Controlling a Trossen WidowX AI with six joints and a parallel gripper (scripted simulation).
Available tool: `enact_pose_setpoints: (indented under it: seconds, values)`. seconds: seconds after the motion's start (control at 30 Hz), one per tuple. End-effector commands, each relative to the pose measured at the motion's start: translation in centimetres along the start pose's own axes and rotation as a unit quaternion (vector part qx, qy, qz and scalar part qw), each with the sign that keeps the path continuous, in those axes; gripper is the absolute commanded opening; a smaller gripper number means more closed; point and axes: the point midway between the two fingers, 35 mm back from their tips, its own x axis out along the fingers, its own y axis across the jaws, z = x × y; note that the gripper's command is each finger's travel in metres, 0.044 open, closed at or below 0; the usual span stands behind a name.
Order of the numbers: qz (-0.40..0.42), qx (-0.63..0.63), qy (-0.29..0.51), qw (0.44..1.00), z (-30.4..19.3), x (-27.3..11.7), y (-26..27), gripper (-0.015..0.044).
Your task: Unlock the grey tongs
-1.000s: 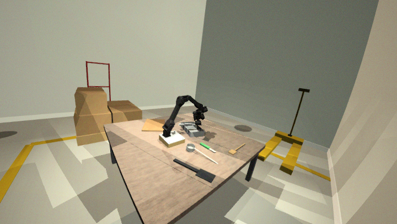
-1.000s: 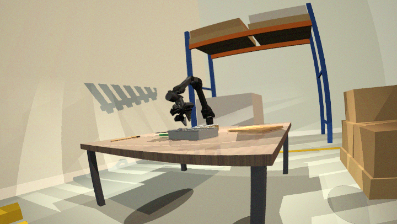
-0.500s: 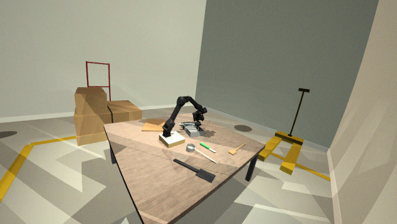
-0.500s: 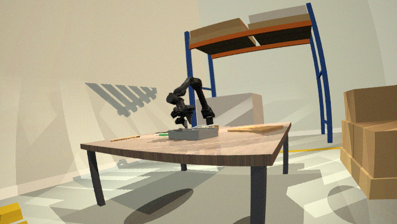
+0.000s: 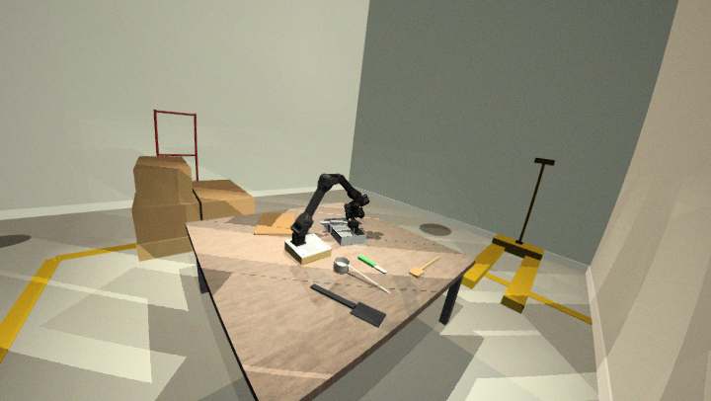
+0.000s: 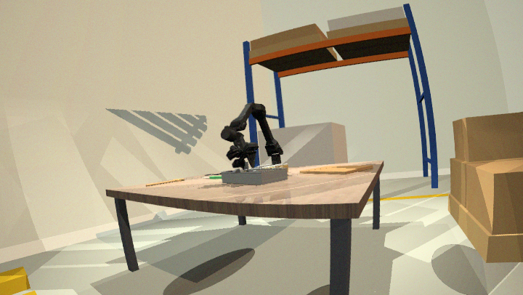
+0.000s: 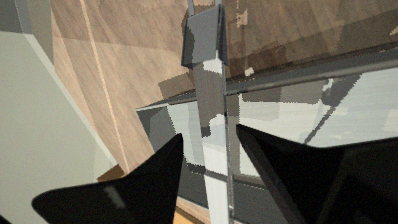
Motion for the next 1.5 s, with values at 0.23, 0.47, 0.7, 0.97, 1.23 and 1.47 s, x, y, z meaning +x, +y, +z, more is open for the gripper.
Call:
enact_pose_setpoints:
  seconds: [0.23, 0.47, 0.7, 0.97, 1.23, 1.47]
  values:
    - [-0.003, 0.003, 0.002, 1.000, -0.3, 1.9, -0.2, 0.0260]
    - [-0.003, 0.003, 0.002, 1.000, -0.4, 3.0, -0.3, 0.0260]
    - [0.000, 0.000, 0.001, 1.000, -0.3, 2.8, -0.1, 0.0155]
    - [0.000, 0.000, 0.001, 1.000, -0.3, 2.8, -0.1, 0.0063]
    - [0.000, 0.000, 0.001, 1.000, -0.3, 2.8, -0.1, -0.0089]
    - [-0.002, 0.002, 0.001, 1.000, -0.1, -2.7, 3.2, -0.0150]
